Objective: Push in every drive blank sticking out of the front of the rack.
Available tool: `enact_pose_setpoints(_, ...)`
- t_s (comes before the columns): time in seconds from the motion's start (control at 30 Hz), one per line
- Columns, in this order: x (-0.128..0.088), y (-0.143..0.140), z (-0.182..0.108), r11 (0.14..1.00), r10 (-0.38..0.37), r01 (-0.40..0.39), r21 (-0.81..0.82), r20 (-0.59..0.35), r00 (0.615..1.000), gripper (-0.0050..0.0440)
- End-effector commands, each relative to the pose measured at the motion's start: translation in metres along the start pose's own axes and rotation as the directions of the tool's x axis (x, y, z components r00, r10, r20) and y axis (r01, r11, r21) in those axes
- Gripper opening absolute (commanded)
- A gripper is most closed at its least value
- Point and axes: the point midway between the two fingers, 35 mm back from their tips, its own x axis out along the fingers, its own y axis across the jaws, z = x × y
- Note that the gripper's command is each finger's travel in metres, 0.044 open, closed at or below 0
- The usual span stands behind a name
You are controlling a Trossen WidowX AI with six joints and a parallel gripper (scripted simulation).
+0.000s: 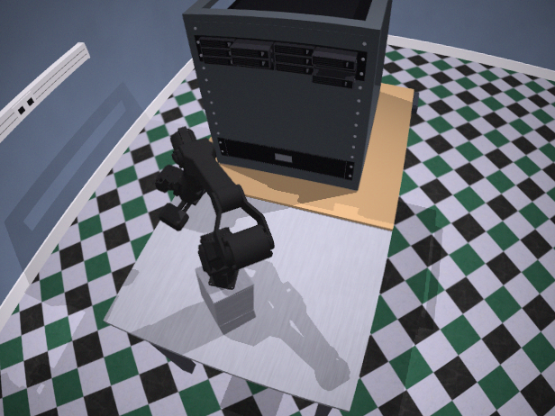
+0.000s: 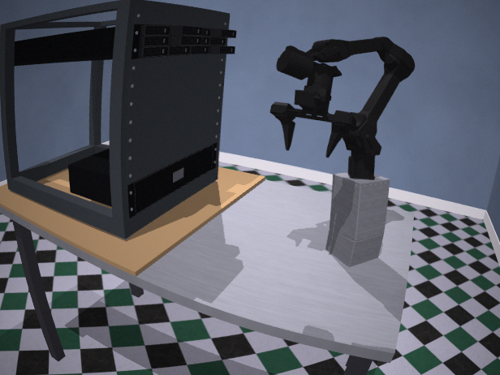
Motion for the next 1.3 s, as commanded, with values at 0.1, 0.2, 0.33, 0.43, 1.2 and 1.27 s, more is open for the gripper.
enact_pose_setpoints(0.1,-0.004,-0.007,0.005,0.999,-0.039,0.040,-0.021,0.025,0.999,0.0440)
enact_pose_setpoints(0.2,-0.006,-0.011,0.006,0.997,-0.064,0.066,-0.036,0.037,0.997,0.0440)
enact_pose_setpoints(0.33,-0.007,-0.015,0.007,0.995,-0.087,0.089,-0.049,0.047,0.995,0.0440)
enact_pose_setpoints(0.43,-0.009,-0.023,0.010,0.989,-0.128,0.133,-0.071,0.065,0.990,0.0440)
enact_pose_setpoints(1.2,-0.071,-0.105,0.024,0.710,-0.621,0.658,-0.252,0.216,0.753,0.0440)
enact_pose_setpoints(1.27,-0.082,-0.113,0.024,0.656,-0.671,0.706,-0.265,0.223,0.707,0.0440)
